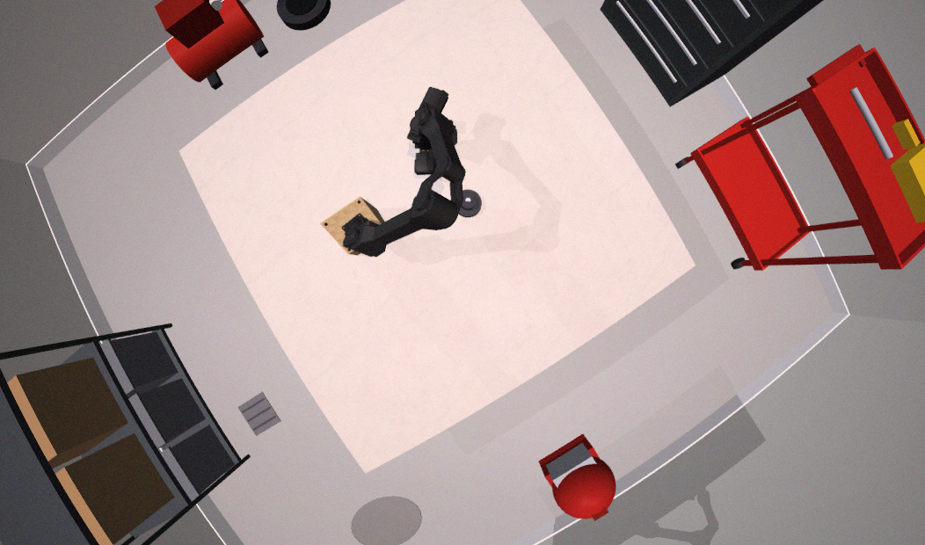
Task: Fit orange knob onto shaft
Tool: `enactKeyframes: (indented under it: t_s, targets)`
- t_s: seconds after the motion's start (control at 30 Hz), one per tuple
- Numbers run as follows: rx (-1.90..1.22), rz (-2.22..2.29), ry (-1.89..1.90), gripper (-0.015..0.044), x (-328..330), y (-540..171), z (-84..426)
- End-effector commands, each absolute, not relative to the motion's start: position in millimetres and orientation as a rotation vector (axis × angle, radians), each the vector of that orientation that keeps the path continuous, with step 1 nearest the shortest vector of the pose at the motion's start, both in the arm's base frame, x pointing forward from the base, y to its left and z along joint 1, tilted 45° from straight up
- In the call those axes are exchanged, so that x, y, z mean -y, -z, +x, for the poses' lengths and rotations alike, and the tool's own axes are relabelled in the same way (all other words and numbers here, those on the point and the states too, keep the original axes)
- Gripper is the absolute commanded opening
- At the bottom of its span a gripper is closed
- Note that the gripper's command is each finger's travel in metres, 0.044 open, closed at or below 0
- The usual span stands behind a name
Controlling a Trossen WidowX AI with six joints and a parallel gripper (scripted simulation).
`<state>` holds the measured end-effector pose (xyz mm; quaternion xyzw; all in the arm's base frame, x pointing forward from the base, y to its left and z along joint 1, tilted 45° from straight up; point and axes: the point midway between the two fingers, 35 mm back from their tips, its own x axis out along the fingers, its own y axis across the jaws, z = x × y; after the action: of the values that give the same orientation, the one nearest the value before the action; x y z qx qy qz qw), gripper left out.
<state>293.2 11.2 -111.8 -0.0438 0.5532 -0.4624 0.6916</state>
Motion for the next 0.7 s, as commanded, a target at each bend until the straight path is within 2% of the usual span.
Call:
enactKeyframes:
  t_s: [0.0,0.27,0.57,0.67]
  targets:
    - [-1.237,-0.116,1.042,0.0,1.8,125.1,291.8]
    - [-1.237,-0.119,1.047,0.0,8.2,132.0,291.5]
    - [-1.239,-0.109,1.049,0.0236,7.3,131.1,292.2]
    - [-1.239,-0.109,1.049,0.024,7.3,131.1,292.2]
